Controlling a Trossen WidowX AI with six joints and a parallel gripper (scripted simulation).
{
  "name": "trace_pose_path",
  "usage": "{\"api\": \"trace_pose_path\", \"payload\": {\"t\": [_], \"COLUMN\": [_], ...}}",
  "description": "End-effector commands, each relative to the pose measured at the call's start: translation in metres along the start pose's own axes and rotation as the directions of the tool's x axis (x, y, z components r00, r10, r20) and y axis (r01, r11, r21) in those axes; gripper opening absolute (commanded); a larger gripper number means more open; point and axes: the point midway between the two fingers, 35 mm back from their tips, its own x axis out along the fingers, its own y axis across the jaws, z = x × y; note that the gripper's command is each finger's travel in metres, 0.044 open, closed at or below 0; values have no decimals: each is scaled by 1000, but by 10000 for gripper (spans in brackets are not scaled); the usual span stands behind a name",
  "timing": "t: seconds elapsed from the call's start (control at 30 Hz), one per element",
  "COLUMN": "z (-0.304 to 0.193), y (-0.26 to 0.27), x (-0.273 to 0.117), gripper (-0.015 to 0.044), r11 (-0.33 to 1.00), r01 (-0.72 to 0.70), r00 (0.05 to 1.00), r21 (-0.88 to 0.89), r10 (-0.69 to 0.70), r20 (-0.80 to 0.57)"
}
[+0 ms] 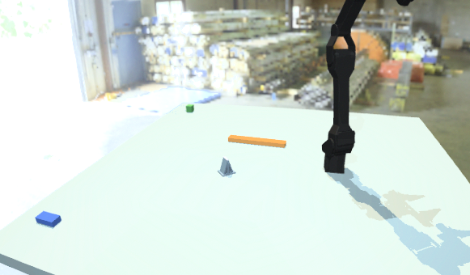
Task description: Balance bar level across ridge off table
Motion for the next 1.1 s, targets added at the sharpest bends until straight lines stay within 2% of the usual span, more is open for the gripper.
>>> {"api": "trace_pose_path", "payload": {"t": [0.0, 0.07, 0.1, 0.57, 1.07], "z": [0, -3, -6, -65, -130], "y": [0, -2, -4, -41, -68], "x": [0, -2, -3, -46, -121], "gripper": [374, 321, 315, 315, 315], "r11": [1000, 1000, 1000, 951, 813], "r01": [1, 12, 22, 280, 564], "r00": [1000, 1000, 1000, 940, 759], "r21": [1, 11, 19, 133, 144], "r10": [-1, -12, -22, -244, -441], "r20": [-1, -11, -20, -240, -479]}}
